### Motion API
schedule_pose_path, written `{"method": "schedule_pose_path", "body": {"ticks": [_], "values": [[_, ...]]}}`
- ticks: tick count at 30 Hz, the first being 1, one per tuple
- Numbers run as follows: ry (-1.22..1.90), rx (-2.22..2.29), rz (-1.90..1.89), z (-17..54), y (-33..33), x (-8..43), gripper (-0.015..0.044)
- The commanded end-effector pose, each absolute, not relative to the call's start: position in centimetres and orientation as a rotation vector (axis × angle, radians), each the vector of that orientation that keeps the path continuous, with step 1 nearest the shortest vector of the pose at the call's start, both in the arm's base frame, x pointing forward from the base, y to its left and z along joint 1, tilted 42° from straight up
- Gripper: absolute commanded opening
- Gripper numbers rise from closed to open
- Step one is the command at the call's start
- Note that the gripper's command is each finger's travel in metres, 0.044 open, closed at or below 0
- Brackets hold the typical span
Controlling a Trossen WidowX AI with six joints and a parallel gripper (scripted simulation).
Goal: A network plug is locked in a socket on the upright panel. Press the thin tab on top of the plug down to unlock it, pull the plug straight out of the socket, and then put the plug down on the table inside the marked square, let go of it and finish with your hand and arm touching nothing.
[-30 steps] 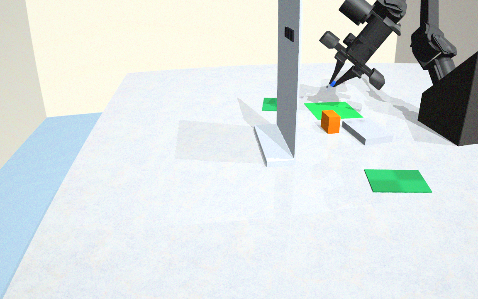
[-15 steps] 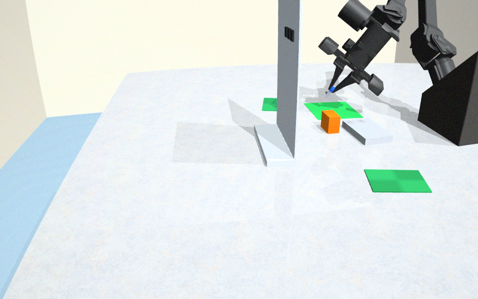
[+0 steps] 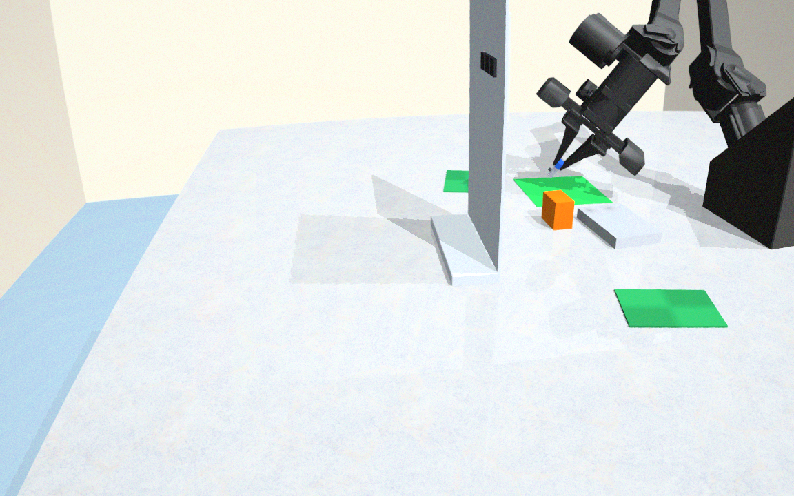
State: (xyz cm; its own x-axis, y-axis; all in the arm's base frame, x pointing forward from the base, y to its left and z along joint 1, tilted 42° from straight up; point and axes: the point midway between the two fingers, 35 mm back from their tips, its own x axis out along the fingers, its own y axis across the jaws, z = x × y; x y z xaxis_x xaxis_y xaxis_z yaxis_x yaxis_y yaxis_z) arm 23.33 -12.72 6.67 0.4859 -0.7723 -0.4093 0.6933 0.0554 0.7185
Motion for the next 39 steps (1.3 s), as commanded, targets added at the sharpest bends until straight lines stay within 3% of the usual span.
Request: {"method": "schedule_pose_path", "body": {"ticks": [1,36,39], "values": [[-0.083,1.019,-1.117,6.2,-12.9,23.2,0.0000],[-0.096,1.017,-1.113,5.4,-14.2,22.9,0.0000],[-0.096,1.017,-1.113,5.4,-14.2,22.9,0.0079]]}}
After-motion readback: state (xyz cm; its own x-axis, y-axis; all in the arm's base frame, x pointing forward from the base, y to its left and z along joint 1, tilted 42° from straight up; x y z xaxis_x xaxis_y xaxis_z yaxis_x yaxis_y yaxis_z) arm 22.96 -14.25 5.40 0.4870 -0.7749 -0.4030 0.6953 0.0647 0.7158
